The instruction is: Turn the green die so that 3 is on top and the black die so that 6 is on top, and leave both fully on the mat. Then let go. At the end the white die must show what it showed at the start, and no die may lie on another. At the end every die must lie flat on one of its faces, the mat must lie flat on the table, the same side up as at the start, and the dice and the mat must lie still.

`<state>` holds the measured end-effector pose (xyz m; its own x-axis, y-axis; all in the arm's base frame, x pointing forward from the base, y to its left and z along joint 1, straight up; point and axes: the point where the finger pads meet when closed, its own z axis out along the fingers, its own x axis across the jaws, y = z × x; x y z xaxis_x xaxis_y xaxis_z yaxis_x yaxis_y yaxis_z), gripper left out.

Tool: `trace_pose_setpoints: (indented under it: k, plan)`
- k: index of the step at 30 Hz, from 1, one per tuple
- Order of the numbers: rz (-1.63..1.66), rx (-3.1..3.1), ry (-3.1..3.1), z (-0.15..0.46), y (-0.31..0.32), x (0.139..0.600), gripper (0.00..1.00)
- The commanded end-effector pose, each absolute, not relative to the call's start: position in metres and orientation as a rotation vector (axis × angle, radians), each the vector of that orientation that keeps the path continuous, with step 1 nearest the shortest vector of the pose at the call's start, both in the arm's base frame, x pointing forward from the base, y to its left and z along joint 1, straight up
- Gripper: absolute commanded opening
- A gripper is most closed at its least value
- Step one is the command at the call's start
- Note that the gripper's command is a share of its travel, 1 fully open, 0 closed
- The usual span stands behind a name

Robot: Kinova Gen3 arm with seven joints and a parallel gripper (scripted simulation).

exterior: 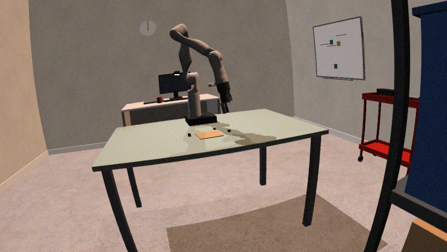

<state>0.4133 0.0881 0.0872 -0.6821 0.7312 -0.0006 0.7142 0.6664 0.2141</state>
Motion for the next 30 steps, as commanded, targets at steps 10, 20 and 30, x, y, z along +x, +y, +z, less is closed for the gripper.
trace_pose_setpoints:
  k: [10, 20, 30]
  plan:
    - [0.149, 1.214, 2.855, 0.0916, 0.1052, 0.4228, 0.64]
    - [0.048, 1.226, 2.882, 0.0943, 0.1079, 0.4254, 0.64]
    - [0.011, 1.23, 2.893, 0.0956, 0.1092, 0.4257, 0.64]
